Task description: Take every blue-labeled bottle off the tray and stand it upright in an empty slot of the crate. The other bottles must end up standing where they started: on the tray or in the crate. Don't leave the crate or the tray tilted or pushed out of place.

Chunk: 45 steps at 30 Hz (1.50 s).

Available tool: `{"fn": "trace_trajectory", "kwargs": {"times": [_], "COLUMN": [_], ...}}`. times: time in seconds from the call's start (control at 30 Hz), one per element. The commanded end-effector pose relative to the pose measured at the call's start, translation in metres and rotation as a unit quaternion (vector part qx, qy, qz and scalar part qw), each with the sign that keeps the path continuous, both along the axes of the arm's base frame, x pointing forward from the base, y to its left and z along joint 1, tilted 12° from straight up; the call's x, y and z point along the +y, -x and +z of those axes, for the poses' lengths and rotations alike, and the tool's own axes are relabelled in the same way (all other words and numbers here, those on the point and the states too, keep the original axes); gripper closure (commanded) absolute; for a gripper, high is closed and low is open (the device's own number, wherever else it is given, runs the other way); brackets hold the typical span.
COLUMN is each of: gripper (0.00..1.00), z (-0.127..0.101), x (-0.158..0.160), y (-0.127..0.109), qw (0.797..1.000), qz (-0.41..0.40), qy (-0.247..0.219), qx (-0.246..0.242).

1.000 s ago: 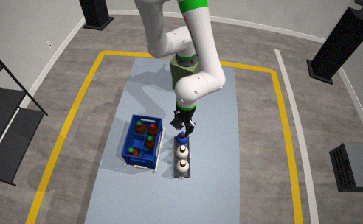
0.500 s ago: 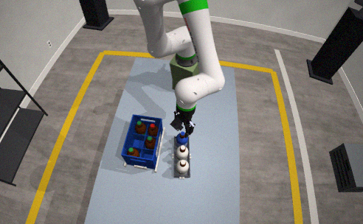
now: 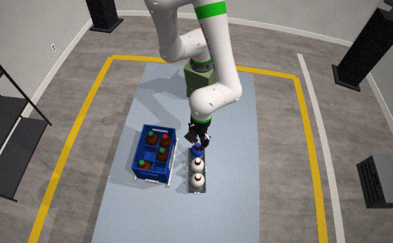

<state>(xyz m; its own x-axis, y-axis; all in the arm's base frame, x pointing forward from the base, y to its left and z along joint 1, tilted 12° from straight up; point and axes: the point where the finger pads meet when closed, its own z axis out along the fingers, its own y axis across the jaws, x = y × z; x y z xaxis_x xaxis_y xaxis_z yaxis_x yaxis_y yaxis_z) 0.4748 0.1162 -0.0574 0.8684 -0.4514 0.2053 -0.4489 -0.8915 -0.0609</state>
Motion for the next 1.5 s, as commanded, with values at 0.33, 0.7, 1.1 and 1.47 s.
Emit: {"fn": "trace_trajectory", "kwargs": {"times": [0.33, 0.7, 1.1, 1.47], "gripper": [0.56, 0.56, 0.56, 0.56], "z": [-0.014, -0.02, -0.02, -0.02], "x": [0.0, 0.0, 0.0, 0.0], "y": [-0.004, -0.005, -0.005, -0.005], "qw": [1.0, 1.0, 1.0, 1.0], "qz": [0.0, 0.0, 0.0, 0.0], "qy": [0.0, 0.0, 0.0, 0.0], "qx": [-0.001, -0.001, -0.001, -0.001]}}
